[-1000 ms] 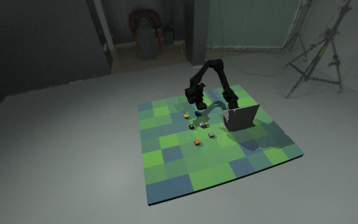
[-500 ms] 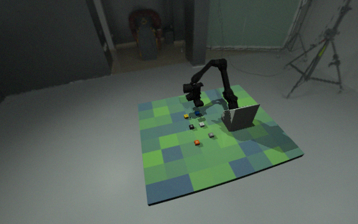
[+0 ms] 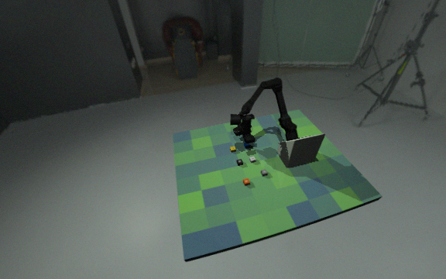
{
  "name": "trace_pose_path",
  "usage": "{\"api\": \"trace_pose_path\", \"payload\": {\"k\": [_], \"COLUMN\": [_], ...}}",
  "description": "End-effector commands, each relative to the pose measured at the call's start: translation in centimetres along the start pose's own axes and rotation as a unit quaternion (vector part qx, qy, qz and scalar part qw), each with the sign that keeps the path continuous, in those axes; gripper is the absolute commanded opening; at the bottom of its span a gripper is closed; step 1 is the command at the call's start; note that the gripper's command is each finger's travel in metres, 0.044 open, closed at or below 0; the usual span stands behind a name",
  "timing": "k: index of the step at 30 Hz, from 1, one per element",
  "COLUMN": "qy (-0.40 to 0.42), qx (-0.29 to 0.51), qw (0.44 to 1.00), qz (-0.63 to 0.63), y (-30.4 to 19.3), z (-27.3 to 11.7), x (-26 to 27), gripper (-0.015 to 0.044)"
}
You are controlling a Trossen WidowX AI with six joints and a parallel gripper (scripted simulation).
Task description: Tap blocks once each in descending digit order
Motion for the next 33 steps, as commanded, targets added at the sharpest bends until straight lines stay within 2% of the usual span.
{"api": "trace_pose_path", "payload": {"k": [1, 17, 21, 26, 29, 33], "qy": [0.002, 0.001, 0.002, 0.002, 0.017, 0.048], "qx": [0.001, 0.001, 0.001, 0.001, -0.005, -0.011], "qw": [1.0, 1.0, 1.0, 1.0, 1.0, 0.999], "qz": [-0.003, -0.004, -0.003, -0.003, -0.005, -0.009], "y": [-0.1, -0.2, -0.1, -0.1, 1.3, 3.9], "z": [0.8, 2.5, -0.3, -0.5, -1.2, -3.2], "x": [0.2, 0.1, 0.1, 0.1, 2.3, 8.6], "gripper": [0.002, 0.002, 0.002, 0.002, 0.0099, 0.0204]}}
Point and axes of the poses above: the point midway between the two fingers, 35 mm back from their tips, its own z axis out along the fingers, its own x axis across the jaws, y = z × x, the point moved 5 cm from there along -z, back along the fingers, and after that the axes turned 3 degrees about z, right-handed, at the moved point
